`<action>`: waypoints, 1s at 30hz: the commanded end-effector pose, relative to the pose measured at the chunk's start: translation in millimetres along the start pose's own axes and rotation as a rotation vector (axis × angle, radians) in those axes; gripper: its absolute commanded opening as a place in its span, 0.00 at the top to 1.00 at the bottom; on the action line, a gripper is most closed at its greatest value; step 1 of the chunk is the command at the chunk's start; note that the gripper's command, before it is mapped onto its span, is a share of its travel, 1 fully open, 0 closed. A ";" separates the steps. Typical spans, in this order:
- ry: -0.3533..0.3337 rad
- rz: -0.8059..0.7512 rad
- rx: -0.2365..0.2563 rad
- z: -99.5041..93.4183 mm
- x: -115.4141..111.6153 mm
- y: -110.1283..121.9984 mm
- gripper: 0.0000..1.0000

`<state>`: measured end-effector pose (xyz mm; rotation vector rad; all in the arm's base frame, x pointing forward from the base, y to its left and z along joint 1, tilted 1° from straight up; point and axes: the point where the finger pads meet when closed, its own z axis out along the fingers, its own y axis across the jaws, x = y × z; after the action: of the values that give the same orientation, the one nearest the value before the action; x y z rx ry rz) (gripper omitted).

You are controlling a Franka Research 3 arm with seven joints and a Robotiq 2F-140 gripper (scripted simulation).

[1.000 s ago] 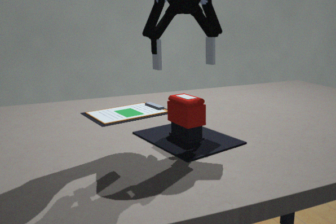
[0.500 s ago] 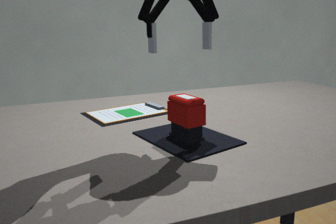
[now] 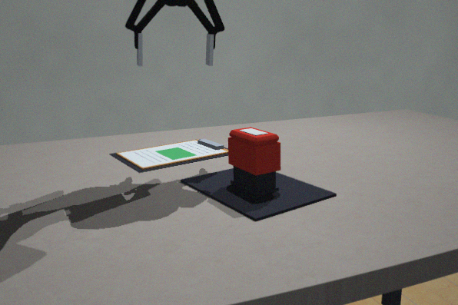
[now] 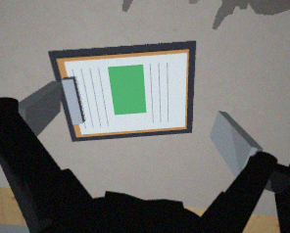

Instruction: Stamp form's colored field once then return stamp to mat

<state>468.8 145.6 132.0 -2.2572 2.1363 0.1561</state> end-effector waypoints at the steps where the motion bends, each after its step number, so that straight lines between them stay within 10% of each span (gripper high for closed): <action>1: 0.011 0.278 0.020 3.6 -39.0 25.3 0.00; 14: -0.016 0.546 0.023 8.8 -56.9 42.6 0.00; 23: -0.015 0.774 0.012 82.8 -50.3 39.4 0.00; 30: -0.012 0.957 0.007 83.7 -50.3 39.5 0.00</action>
<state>413.8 198.7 54.1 -1.3883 2.8105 0.2509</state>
